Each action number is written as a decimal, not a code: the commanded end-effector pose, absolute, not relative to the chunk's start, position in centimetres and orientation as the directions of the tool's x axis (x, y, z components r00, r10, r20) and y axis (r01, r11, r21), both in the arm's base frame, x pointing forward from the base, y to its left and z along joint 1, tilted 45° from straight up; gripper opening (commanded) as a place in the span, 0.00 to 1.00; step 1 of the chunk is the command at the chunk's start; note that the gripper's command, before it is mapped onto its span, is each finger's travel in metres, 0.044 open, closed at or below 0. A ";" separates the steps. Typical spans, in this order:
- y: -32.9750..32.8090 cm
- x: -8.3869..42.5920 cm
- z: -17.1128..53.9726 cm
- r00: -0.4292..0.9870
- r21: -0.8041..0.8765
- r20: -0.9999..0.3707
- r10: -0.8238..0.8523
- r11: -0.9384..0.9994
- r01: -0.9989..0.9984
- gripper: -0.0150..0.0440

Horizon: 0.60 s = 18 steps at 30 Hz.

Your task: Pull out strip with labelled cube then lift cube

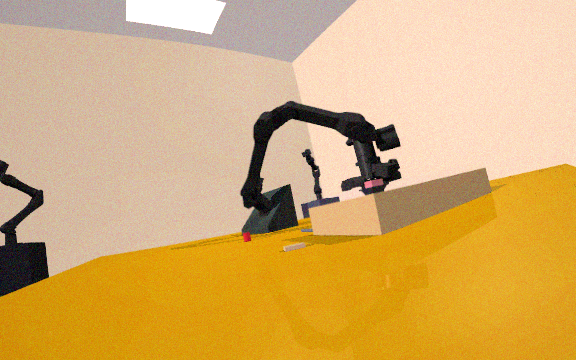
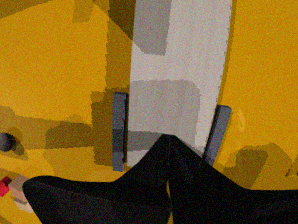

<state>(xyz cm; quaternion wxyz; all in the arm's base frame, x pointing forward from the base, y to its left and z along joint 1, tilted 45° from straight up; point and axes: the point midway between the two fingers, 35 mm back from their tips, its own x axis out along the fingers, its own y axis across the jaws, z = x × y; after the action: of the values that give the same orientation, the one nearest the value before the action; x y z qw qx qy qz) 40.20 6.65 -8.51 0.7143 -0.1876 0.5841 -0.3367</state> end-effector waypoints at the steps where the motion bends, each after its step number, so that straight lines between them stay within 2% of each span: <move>1: 6.5 39.3 -9.0 0.076 -0.665 -0.709 -0.701 0.701 0.258 0.25; 18: 6.8 36.7 -9.8 0.076 -0.665 -0.709 -0.701 0.701 0.258 0.25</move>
<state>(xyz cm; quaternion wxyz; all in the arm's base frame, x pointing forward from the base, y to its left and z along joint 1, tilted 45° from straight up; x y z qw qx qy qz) 37.63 7.05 -9.24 0.7153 -0.1875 0.5831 -0.3364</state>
